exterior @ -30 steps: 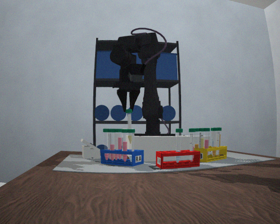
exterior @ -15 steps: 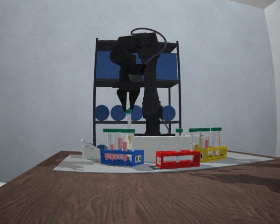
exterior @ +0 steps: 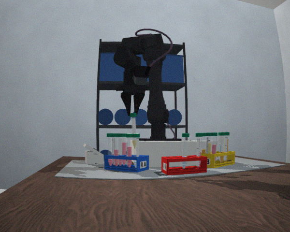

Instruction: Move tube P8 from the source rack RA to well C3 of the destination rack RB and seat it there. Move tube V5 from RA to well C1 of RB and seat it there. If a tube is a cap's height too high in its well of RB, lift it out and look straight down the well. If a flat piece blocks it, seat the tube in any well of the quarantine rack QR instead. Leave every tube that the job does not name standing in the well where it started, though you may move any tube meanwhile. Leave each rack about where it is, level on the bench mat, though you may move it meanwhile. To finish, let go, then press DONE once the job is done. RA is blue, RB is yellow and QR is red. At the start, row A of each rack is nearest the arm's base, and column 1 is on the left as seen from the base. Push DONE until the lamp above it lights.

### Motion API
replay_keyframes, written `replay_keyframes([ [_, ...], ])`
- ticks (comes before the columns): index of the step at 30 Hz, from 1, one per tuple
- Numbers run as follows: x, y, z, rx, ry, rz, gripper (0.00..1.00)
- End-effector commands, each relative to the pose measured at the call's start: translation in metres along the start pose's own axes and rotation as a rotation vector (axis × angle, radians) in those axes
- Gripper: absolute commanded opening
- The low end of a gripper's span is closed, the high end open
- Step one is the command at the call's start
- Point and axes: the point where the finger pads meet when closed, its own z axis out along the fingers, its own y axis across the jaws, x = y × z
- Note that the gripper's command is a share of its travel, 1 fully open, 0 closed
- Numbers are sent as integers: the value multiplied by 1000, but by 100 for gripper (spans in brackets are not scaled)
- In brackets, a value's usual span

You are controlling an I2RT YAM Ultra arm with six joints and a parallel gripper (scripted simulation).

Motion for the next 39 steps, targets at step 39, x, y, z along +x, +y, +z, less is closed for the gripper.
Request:
replay_keyframes([
  [39, 1, -10, 6, 15, -17, 1, 0],
])
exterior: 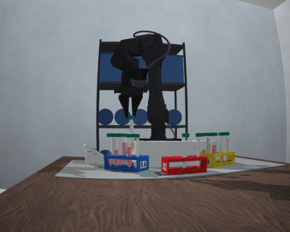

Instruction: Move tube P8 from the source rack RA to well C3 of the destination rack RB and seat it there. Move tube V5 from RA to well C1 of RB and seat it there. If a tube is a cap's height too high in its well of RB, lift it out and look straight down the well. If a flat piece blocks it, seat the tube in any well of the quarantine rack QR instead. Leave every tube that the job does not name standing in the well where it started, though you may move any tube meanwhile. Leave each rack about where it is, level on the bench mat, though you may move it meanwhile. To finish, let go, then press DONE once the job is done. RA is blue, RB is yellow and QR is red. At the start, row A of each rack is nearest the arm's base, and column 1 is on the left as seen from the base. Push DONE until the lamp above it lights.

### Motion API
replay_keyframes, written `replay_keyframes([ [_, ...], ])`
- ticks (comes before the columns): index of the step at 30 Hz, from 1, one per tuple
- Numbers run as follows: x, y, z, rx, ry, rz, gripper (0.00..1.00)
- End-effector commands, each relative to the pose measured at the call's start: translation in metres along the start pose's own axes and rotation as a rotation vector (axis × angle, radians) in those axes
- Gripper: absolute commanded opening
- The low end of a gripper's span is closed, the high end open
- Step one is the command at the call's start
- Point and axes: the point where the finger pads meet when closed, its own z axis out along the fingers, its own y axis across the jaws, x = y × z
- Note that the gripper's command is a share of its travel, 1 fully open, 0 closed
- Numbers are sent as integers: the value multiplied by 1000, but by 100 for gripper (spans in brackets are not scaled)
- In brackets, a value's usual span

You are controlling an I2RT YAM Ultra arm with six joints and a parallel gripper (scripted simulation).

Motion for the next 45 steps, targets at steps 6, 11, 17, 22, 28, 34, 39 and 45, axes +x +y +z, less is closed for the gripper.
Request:
replay_keyframes([
  [6, 0, -2, 3, 8, -9, 0, 0],
  [11, -5, -6, 1, 18, -20, 0, 0],
  [17, 1, -1, 10, 0, 2, 0, 0],
  [22, 1, -1, 13, -4, 7, 0, 0],
  [28, -8, -8, 5, 20, -22, -1, 0],
  [34, 1, 0, 17, -6, 8, -1, 0],
  [39, 0, 0, 17, -1, 2, -1, 0],
  [45, -6, -5, 12, 15, -17, -1, 0],
])
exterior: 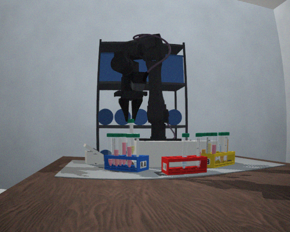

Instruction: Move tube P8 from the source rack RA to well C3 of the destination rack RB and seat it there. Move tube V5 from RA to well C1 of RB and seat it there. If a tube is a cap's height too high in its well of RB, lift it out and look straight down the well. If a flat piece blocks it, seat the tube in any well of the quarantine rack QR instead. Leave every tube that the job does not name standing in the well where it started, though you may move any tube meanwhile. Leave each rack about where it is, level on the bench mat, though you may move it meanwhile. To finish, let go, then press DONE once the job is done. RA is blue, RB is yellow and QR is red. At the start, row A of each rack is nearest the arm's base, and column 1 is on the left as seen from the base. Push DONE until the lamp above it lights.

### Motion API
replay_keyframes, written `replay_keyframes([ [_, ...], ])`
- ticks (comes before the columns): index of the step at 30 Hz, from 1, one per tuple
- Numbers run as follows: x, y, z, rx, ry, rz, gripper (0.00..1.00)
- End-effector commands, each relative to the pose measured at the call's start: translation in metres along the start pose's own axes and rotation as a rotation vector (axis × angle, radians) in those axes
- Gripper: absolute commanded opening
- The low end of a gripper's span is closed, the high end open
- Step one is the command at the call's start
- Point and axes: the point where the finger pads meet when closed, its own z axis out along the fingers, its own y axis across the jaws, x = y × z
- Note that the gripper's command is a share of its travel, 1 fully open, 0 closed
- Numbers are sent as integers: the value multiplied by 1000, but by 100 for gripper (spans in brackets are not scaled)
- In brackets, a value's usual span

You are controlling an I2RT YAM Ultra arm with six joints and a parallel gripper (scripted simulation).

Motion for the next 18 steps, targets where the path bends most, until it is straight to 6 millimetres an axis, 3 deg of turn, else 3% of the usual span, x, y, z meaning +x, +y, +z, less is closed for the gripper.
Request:
replay_keyframes([
  [1, -4, -3, 3, 6, -6, -1, 0],
  [18, -4, -2, 9, 4, -3, -2, 0],
])
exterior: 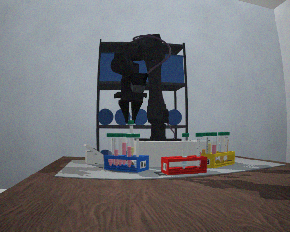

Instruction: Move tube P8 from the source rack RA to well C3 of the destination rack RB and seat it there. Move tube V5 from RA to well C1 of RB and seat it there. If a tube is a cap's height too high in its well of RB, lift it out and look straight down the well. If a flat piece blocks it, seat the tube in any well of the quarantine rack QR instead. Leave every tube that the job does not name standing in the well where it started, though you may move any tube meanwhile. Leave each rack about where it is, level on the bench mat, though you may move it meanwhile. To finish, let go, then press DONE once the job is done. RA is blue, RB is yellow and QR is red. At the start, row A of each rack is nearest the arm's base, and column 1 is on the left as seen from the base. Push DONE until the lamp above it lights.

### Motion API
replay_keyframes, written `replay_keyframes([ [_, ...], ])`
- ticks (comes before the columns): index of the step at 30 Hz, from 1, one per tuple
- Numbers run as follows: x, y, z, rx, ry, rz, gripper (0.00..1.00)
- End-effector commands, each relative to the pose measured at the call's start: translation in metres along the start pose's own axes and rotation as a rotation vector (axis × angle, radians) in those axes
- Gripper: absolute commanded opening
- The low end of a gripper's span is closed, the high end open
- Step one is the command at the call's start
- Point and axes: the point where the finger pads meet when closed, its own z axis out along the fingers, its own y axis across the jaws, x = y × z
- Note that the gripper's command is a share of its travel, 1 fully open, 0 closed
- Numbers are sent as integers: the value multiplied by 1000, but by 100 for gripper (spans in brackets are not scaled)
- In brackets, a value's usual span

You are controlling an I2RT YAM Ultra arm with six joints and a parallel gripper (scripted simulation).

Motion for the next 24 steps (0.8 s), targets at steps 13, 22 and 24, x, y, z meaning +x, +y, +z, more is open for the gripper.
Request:
replay_keyframes([
  [13, -1, 6, 12, -6, 9, -3, 0],
  [22, -3, 6, 16, -5, 7, -2, 0],
  [24, -4, 4, 16, -2, 3, 0, 0],
])
